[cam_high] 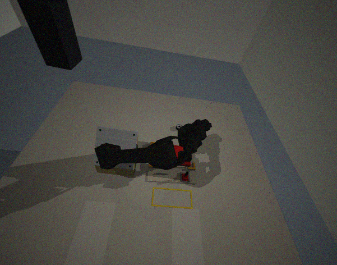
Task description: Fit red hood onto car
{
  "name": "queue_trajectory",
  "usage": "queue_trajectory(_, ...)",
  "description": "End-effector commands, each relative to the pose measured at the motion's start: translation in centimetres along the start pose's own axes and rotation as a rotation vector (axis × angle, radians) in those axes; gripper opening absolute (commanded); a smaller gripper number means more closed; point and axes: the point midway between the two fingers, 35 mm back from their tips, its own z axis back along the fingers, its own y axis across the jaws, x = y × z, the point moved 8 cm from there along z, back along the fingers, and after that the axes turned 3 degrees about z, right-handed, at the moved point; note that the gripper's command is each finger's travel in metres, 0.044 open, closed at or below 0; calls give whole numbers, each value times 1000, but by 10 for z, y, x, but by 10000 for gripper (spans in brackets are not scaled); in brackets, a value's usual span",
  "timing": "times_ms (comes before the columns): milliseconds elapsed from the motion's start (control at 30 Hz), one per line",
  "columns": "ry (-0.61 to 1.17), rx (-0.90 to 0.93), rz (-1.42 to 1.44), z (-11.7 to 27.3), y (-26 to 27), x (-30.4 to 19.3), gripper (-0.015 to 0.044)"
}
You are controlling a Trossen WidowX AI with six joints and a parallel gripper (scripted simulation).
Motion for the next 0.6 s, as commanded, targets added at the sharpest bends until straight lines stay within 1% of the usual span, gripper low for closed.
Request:
queue_trajectory(0, -2, 4, -7, 3, 0, 1, 0)
queue_trajectory(567, -1, 9, -5, 4, -1, 1, 0)
